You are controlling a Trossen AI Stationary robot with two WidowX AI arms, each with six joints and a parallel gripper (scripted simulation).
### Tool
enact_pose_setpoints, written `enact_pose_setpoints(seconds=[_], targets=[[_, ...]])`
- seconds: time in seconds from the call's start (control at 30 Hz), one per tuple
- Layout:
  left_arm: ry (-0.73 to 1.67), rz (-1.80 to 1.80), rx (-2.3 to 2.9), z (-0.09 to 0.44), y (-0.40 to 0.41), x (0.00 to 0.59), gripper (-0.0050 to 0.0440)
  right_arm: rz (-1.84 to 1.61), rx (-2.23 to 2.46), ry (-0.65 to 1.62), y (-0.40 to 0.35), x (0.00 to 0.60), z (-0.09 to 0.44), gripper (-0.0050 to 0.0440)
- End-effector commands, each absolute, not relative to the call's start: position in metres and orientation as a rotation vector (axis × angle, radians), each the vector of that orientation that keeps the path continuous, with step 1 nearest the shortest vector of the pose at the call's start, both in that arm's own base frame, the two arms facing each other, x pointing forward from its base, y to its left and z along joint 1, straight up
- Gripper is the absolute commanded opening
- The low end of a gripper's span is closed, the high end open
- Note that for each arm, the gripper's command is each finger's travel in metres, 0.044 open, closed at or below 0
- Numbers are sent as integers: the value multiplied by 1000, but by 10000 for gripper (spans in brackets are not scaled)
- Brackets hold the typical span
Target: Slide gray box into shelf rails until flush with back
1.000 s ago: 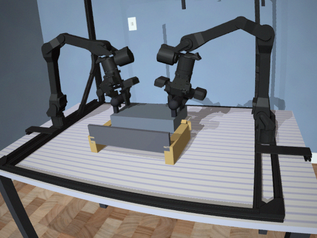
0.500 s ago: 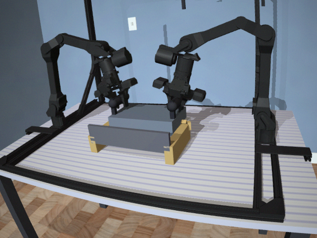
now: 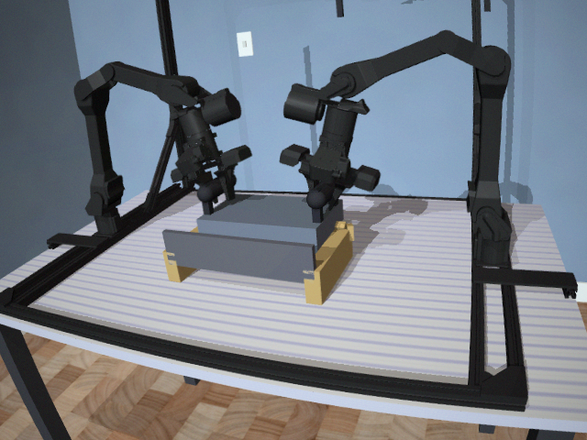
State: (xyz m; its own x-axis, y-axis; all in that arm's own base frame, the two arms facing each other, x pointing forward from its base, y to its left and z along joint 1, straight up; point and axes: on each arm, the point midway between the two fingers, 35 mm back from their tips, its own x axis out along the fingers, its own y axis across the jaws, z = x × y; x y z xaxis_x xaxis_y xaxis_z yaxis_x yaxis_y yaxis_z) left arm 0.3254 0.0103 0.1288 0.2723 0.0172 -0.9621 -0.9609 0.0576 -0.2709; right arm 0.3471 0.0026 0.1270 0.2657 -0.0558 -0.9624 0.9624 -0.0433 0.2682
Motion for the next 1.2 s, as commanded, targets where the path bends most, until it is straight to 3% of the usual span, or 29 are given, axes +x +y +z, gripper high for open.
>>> enact_pose_setpoints(seconds=[0.0,1.17], targets=[[995,956,-1274,136,15,327,0,-1040,1340,932,-2,347,136,0],[994,956,-1274,136,50,329,0,-1040,1340,932,-37,345,136,0]])
